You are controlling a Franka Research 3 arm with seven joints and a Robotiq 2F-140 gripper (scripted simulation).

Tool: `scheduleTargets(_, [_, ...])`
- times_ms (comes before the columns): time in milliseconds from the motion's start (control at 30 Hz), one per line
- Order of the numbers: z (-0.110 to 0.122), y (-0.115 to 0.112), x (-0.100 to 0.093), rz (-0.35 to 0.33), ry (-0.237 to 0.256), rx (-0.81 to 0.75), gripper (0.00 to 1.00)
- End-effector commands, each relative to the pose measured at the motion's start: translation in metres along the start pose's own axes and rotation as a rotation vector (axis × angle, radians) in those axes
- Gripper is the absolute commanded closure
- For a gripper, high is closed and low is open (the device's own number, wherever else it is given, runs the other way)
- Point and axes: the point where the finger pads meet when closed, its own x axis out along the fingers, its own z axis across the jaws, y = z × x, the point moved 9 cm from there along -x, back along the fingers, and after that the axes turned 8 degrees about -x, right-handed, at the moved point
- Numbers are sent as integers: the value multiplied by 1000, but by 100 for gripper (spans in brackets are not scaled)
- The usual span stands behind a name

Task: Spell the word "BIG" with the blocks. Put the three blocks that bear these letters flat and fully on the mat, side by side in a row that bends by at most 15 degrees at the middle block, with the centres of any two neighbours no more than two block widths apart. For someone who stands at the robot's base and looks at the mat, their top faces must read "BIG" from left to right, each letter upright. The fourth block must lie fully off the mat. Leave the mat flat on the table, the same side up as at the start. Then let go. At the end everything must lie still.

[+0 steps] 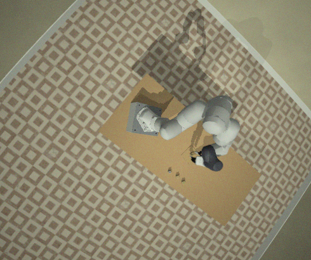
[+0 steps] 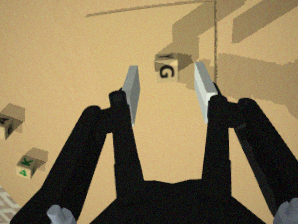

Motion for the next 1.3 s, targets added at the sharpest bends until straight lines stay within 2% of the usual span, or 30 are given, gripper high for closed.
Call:
scheduleTargets(0, [1, -1, 3, -7, 3, -11, 63])
scheduleTargets(1267, [1, -1, 7, -7, 3, -11, 63])
